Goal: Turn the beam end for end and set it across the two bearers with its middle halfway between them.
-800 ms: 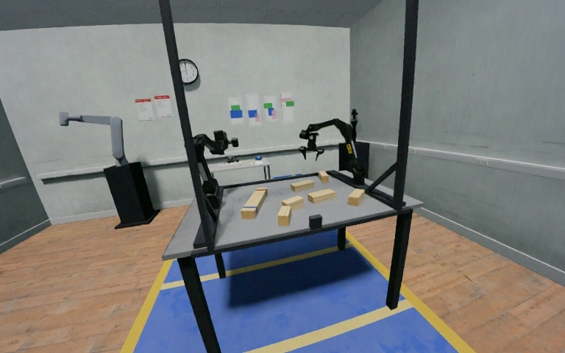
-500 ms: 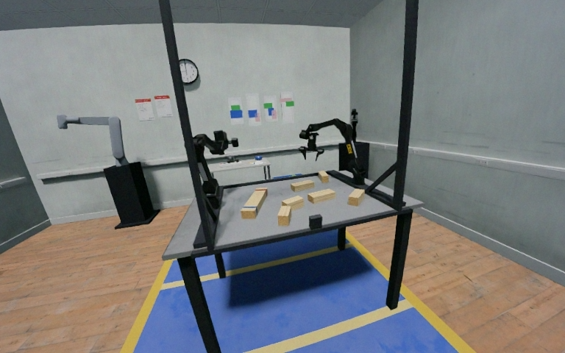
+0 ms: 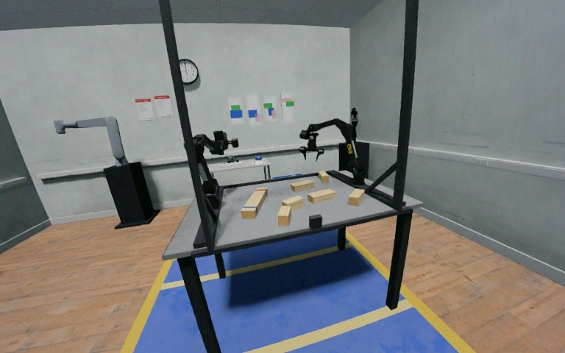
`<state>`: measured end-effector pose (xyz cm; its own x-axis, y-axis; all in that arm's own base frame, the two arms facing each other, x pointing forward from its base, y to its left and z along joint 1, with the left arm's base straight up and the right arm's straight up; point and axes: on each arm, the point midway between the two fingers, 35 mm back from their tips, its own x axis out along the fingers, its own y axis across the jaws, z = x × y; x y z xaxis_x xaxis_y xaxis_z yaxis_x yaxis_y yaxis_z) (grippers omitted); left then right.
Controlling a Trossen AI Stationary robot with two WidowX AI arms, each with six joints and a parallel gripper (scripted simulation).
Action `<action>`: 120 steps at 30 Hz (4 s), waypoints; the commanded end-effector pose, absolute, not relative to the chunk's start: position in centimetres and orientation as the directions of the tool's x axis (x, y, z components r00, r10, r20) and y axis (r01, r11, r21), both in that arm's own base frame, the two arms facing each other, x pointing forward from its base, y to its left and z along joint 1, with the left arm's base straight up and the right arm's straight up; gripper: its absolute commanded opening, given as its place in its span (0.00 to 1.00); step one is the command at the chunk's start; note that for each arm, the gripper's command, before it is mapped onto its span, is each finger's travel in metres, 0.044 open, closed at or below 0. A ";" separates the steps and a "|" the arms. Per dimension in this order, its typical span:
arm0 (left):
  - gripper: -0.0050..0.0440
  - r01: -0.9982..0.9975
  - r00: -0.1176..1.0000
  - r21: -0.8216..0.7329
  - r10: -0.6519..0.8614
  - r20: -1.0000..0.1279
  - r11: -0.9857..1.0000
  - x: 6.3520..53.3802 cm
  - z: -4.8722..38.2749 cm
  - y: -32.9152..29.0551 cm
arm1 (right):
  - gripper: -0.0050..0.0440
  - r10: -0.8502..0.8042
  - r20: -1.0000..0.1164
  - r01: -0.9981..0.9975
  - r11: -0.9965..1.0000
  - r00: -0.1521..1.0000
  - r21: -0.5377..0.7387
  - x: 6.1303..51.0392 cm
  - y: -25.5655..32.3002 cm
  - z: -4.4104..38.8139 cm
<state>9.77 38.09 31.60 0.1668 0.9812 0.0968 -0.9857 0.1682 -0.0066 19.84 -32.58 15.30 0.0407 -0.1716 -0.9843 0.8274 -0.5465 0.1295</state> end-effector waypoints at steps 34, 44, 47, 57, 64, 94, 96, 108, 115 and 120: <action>0.92 -0.821 0.490 0.217 0.847 -0.208 0.528 12.2 29.5 25.3 | 0.92 -0.064 -0.935 0.287 0.957 0.349 0.042 29.1 -5.9 21.2; 0.92 -0.702 0.560 0.259 0.738 -0.376 0.664 13.4 27.5 20.6 | 0.92 -0.019 -0.933 0.049 0.999 0.360 -0.002 30.2 -2.4 22.0; 0.92 -0.652 0.577 0.265 0.691 -0.435 0.711 13.9 26.8 18.8 | 0.92 -0.013 -0.925 0.052 0.999 0.379 0.007 30.3 -2.3 21.8; 0.92 -0.482 0.594 0.245 0.519 -0.614 0.841 15.6 24.5 13.4 | 0.92 0.010 -0.812 0.043 0.998 0.584 0.044 34.6 -2.6 20.5; 0.92 -0.399 0.586 0.226 0.437 -0.683 0.889 16.4 23.5 11.0 | 0.92 0.023 -0.735 0.029 0.998 0.678 0.057 36.5 -2.7 20.2; 0.92 0.043 0.361 -0.003 -0.018 -0.932 0.999 21.3 17.9 -2.1 | 0.92 0.095 -0.190 -0.090 0.995 0.977 0.035 39.9 -2.5 21.9; 0.92 0.027 0.361 0.000 -0.010 -0.933 1.000 21.2 17.6 -2.1 | 0.92 0.098 -0.170 -0.094 0.995 0.981 0.032 39.8 -2.4 21.9; 0.92 -0.356 0.360 0.027 0.164 -0.918 0.934 21.3 14.1 -3.0 | 0.92 0.119 -0.042 -0.119 0.993 0.992 0.000 38.9 -2.1 22.7; 0.92 -0.517 0.346 0.029 0.239 -0.907 0.855 21.5 12.7 -3.5 | 0.92 0.118 -0.033 -0.118 0.993 0.992 -0.002 39.1 -2.1 23.1; 0.92 -0.666 0.321 0.020 0.311 -0.895 0.746 21.9 11.4 -4.0 | 0.92 0.135 -0.029 -0.135 0.991 0.990 -0.017 39.3 -1.7 23.5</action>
